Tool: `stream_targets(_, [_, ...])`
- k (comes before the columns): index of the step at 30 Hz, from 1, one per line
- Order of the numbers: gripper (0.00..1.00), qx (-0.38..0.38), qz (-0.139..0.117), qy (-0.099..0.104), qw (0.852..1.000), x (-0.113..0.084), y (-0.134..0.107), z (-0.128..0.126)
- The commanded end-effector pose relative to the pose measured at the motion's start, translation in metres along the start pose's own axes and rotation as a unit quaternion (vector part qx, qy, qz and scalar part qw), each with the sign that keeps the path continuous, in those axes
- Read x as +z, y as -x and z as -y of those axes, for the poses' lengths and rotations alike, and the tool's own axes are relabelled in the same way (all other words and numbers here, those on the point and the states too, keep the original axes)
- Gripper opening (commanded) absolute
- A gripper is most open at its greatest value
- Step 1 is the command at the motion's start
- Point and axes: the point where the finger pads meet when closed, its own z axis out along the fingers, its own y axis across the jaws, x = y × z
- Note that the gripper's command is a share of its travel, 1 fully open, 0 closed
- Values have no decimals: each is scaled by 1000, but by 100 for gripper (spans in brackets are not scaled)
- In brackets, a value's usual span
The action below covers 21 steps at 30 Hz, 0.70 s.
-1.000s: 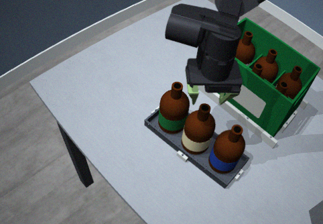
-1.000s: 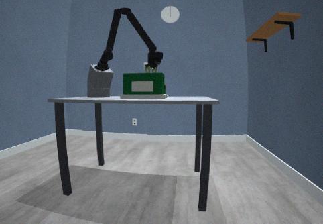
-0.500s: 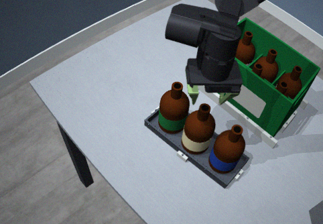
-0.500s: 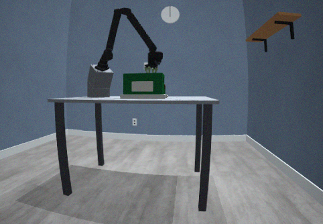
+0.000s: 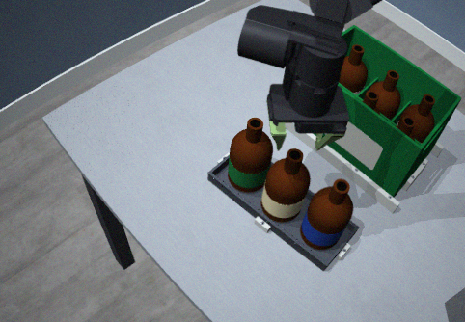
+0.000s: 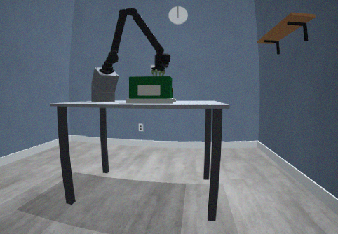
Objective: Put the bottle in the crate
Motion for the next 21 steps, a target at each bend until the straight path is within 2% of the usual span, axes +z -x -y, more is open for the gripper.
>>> stream_targets(1, [61, -3, 0, 2, 1000, 3, -2, -5])
stream_targets(21, [61, -2, -1, -2, 1000, 14, 1, -1])
